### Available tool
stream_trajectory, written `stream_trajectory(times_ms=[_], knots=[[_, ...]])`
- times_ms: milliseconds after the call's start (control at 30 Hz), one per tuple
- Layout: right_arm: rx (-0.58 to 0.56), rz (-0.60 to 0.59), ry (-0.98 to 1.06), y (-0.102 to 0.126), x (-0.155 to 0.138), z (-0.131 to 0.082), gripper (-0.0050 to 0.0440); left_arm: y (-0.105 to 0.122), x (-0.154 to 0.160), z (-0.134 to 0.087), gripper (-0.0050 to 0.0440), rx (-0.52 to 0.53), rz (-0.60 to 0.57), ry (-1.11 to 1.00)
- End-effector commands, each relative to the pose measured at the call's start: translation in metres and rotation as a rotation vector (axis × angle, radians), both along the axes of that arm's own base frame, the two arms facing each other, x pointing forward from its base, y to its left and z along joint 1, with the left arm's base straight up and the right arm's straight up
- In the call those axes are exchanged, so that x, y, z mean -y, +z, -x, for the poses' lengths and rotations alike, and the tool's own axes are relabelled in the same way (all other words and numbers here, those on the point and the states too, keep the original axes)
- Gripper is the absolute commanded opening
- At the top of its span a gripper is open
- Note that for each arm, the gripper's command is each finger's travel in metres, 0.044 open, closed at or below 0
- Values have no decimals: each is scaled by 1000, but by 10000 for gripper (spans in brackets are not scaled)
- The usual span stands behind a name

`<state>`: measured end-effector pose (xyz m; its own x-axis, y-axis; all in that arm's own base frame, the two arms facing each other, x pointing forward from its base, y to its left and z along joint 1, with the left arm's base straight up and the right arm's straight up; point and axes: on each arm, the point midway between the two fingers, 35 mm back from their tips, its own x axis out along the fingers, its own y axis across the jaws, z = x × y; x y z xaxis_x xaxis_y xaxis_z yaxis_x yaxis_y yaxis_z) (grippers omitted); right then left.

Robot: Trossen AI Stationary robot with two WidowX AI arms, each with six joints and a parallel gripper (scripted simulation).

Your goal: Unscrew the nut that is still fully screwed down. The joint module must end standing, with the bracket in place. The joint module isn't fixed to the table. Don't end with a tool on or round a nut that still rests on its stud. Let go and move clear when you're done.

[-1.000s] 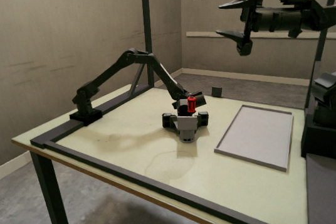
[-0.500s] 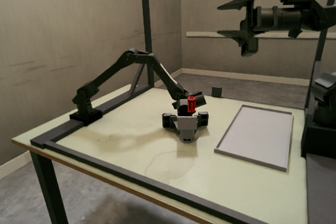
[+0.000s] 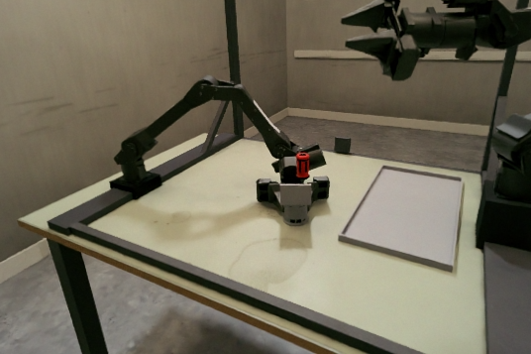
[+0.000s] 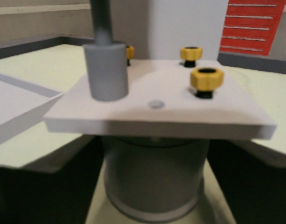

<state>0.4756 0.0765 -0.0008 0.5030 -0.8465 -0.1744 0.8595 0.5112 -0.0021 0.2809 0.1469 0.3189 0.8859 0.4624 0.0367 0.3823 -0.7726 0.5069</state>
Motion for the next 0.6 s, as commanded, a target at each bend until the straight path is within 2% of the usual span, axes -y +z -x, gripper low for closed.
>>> stream_trajectory(times_ms=[0, 33, 133, 500, 567], knots=[[46, -23, -1, 23, -1, -5, 245, 14, 3, 3, 300, -55, -186, 9], [46, -23, -1, 23, -1, -5, 245, 14, 3, 3, 300, -73, -226, 12], [46, -23, -1, 23, -1, -5, 245, 13, 2, -2, 300, -100, -228, 3], [46, -23, -1, 23, -1, -5, 245, -25, 4, -39, 300, -313, -119, -79], [46, -23, -1, 23, -1, -5, 245, -25, 4, -39, 300, -313, -119, -79]])
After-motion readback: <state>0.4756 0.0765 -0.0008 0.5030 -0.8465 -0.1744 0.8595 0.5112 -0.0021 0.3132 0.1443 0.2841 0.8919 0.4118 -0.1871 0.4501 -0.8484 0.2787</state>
